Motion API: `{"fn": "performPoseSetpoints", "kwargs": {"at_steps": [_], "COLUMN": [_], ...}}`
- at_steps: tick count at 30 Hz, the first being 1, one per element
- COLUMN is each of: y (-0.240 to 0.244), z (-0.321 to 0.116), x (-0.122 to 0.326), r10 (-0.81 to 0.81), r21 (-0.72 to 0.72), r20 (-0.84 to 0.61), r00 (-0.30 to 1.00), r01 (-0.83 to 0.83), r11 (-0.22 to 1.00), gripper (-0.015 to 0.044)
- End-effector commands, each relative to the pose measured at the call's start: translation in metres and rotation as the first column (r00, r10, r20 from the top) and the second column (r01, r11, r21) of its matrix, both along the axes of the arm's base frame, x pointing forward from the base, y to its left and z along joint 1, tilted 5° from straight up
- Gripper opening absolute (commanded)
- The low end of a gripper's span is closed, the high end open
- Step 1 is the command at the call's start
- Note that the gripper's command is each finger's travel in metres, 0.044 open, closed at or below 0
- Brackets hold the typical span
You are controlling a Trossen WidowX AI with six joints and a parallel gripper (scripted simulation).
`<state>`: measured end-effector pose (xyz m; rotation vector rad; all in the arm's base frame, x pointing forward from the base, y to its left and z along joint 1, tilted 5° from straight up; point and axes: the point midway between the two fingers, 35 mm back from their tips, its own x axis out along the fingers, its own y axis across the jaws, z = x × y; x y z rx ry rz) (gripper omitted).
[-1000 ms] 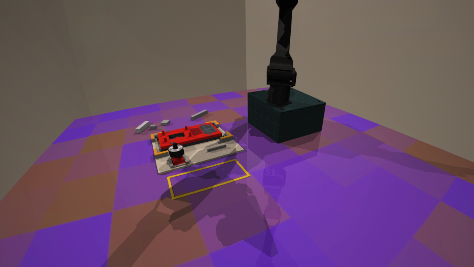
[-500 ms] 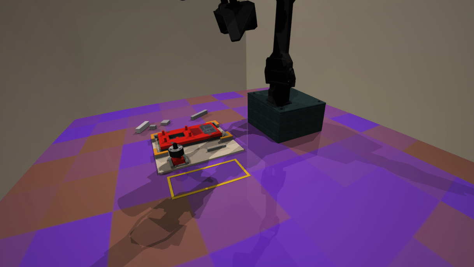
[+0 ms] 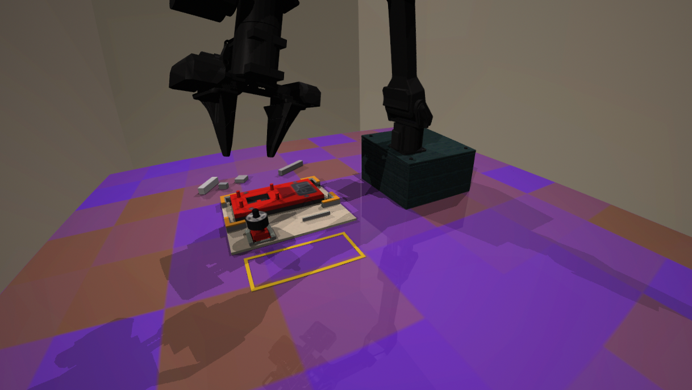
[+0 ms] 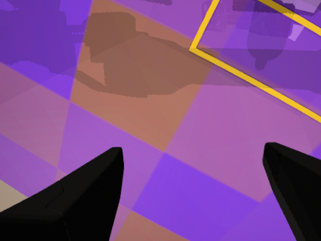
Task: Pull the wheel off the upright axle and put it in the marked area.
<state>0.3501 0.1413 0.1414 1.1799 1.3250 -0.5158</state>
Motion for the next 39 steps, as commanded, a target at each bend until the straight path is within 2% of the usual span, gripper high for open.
{"fn": "performPoseSetpoints", "kwargs": {"at_steps": [1,5,8,26,36,39], "y": [-0.044,-0.084,-0.098,-0.103,-0.098,-0.098], "z": [-0.044,-0.078,-0.090,-0.091,-0.159,-0.164], "x": [0.004,0.001,-0.002,0.006,0.010,0.011], "r10": [-0.197,-0.377,-0.439,-0.439,-0.439,-0.439], "r21": [-0.092,-0.188,-0.225,-0.226,-0.225,-0.225], "r20": [-0.129,-0.217,-0.242,-0.242,-0.242,-0.242], "r00": [0.972,0.900,0.865,0.866,0.865,0.865], "r01": [0.186,0.341,0.389,0.390,0.390,0.390], "r11": [0.978,0.921,0.893,0.893,0.893,0.893], "gripper": [0.0300,0.0300,0.0300,0.0300,0.0300,0.0300]}}
